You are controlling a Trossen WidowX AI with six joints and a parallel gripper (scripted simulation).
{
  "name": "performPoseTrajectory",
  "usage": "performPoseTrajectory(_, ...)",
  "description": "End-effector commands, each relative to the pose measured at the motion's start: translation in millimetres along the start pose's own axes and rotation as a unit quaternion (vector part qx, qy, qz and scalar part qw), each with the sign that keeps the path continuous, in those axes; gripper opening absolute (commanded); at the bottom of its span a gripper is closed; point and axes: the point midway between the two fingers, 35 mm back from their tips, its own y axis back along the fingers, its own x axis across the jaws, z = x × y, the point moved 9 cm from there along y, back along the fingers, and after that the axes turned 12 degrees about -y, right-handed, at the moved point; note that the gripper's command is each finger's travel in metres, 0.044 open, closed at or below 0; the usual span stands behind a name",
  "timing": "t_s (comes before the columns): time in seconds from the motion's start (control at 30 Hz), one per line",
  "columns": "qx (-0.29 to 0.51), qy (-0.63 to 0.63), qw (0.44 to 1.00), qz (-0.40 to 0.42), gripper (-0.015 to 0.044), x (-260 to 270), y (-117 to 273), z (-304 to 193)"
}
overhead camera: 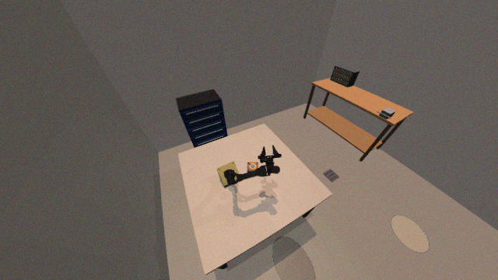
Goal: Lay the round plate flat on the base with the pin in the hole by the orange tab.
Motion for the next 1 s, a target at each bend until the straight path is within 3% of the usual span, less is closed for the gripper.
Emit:
performPoseTrajectory(0.0, 0.005, -0.014, 1.000, -0.003, 0.0374, 0, -2, -4)
performPoseTrajectory(0.13, 0.100, -0.254, 0.961, -0.053, 0.0269, 18, -31, -69)
performPoseTrajectory(0.3, 0.187, -0.408, 0.890, -0.084, 0.0137, 44, -52, -114)
performPoseTrajectory(0.47, 0.361, -0.591, 0.708, -0.142, 0.0006, 108, -80, -177)
performPoseTrajectory(0.57, 0.426, -0.623, 0.635, -0.164, 0.0000, 134, -85, -193)
performPoseTrajectory(0.77, 0.658, -0.593, 0.382, -0.263, 0.0000, 234, -87, -228)
performPoseTrajectory(0.87, 0.706, -0.552, 0.335, -0.291, 0.0000, 255, -83, -230)
performPoseTrajectory(0.97, 0.787, -0.429, 0.268, -0.353, 0.0000, 295, -73, -229)
